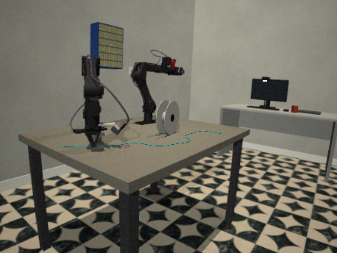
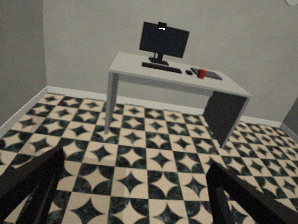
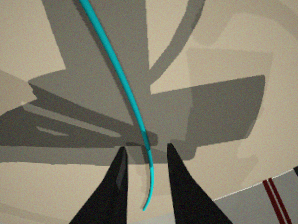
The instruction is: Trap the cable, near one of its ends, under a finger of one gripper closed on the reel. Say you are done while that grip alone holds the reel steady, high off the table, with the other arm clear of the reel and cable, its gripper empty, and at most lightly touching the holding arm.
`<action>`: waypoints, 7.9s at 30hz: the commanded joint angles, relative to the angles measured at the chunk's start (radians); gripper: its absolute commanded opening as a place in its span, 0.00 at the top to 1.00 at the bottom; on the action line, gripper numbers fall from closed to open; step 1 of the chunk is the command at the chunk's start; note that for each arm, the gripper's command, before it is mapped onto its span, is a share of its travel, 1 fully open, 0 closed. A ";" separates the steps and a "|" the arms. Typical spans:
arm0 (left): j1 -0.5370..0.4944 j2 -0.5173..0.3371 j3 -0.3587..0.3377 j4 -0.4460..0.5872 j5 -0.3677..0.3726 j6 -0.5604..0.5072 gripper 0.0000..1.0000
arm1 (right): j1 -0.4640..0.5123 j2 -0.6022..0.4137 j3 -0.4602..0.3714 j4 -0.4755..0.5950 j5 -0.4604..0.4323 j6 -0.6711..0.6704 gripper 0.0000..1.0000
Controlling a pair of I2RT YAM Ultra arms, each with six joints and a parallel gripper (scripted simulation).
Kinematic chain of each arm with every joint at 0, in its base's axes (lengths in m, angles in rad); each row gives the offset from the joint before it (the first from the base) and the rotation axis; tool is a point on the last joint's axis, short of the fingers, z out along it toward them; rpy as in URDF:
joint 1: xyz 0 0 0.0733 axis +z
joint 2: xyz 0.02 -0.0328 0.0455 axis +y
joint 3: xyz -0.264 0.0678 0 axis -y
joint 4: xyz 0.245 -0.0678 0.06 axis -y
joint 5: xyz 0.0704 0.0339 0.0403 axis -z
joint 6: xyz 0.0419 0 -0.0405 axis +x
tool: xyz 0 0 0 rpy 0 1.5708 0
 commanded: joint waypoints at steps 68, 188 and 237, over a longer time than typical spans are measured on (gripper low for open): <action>-0.006 0.012 0.006 0.029 -0.007 -0.001 0.00 | 0.004 -0.033 0.004 -0.009 -0.006 0.002 1.00; -0.006 0.012 0.006 0.029 -0.007 -0.001 0.00 | -0.280 -0.334 0.289 -0.344 -0.610 1.734 1.00; -0.006 0.012 0.006 0.029 -0.007 -0.001 0.00 | -0.172 -0.515 0.072 -0.097 -0.537 2.190 1.00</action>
